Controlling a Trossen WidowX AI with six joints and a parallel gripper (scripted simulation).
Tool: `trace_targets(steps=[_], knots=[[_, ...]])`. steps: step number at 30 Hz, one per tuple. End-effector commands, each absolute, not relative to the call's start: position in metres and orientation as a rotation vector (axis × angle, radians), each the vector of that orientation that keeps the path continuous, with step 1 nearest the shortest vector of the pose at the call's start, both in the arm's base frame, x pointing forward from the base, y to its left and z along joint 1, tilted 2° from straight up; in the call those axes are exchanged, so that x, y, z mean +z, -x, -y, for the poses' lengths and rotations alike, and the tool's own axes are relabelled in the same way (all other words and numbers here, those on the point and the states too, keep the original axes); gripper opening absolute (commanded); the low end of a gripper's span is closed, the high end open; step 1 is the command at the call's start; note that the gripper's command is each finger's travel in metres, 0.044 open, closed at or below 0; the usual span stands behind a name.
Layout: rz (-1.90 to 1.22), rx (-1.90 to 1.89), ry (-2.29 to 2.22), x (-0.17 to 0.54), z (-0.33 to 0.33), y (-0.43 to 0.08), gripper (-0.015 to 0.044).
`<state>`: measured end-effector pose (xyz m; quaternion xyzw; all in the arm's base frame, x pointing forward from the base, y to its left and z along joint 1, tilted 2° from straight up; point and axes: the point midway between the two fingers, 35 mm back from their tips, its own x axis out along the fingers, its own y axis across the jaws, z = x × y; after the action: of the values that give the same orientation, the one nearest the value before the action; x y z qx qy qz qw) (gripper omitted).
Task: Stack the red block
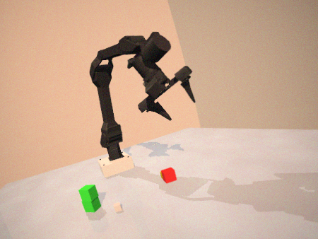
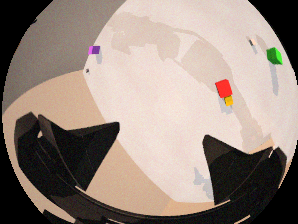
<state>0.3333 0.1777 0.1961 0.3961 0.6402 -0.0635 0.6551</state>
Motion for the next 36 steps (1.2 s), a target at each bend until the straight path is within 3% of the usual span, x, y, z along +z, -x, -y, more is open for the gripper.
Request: trace_targets(steps=[1,11,36], knots=[[-1.45,-0.135,-0.655,0.162,-0.156,-0.334,0.044],[-1.502,-0.071,-0.091,0.102,-0.104,-0.324,0.044],[-1.504,-0.07,-0.081,0.052,-0.108,-0.326,0.044]])
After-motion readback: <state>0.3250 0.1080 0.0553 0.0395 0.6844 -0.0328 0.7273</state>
